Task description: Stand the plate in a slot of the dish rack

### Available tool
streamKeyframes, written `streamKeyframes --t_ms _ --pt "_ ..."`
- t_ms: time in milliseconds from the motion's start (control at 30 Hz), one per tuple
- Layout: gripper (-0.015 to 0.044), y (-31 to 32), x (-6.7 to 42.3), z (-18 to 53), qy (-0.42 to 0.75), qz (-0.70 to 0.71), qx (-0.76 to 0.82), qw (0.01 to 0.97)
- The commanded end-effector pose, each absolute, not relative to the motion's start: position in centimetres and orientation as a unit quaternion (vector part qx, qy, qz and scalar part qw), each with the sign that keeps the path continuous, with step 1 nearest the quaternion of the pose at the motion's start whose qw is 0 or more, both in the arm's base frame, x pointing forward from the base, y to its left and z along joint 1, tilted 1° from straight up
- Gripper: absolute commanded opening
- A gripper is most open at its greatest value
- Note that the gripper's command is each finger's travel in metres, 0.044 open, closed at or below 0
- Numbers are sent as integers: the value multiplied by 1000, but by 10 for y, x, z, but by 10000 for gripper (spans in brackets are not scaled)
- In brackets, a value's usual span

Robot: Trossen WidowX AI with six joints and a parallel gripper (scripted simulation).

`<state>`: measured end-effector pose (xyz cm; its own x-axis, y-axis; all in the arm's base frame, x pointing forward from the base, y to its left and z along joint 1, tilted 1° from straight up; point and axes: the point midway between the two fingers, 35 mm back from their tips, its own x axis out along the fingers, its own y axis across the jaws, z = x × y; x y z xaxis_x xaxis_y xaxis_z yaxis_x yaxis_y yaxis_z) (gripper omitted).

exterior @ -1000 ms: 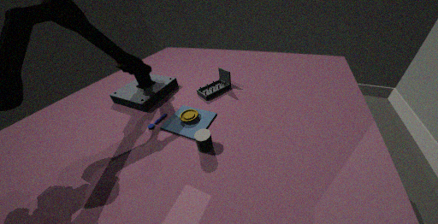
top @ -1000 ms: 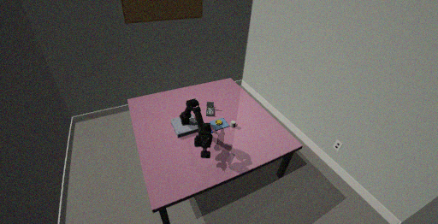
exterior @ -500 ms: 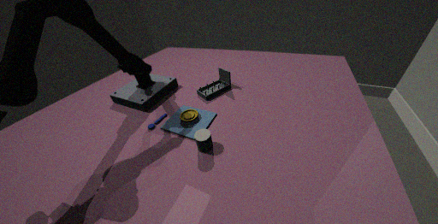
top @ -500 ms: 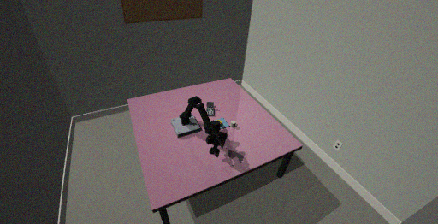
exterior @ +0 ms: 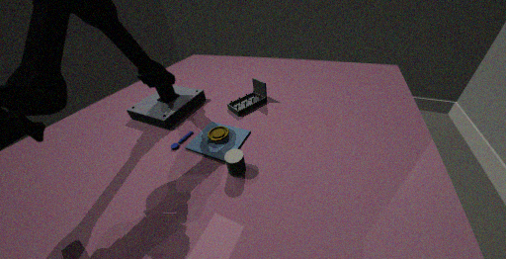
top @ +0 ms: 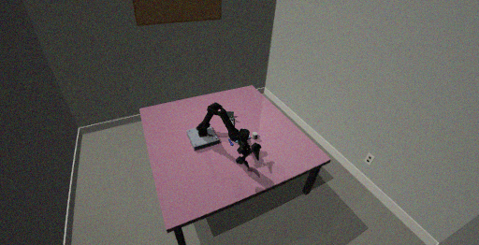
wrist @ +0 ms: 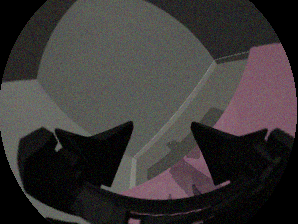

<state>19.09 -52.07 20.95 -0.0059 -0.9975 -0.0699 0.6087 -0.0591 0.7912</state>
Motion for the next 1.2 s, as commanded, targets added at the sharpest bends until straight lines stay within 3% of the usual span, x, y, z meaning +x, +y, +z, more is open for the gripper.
streamKeyframes --t_ms 0,600,1167 --pt "400 -509 211 201 -236 -647 332 644" --pt "400 -430 302 151 46 -597 293 746" --pt "400 -329 352 110 291 -472 213 805"
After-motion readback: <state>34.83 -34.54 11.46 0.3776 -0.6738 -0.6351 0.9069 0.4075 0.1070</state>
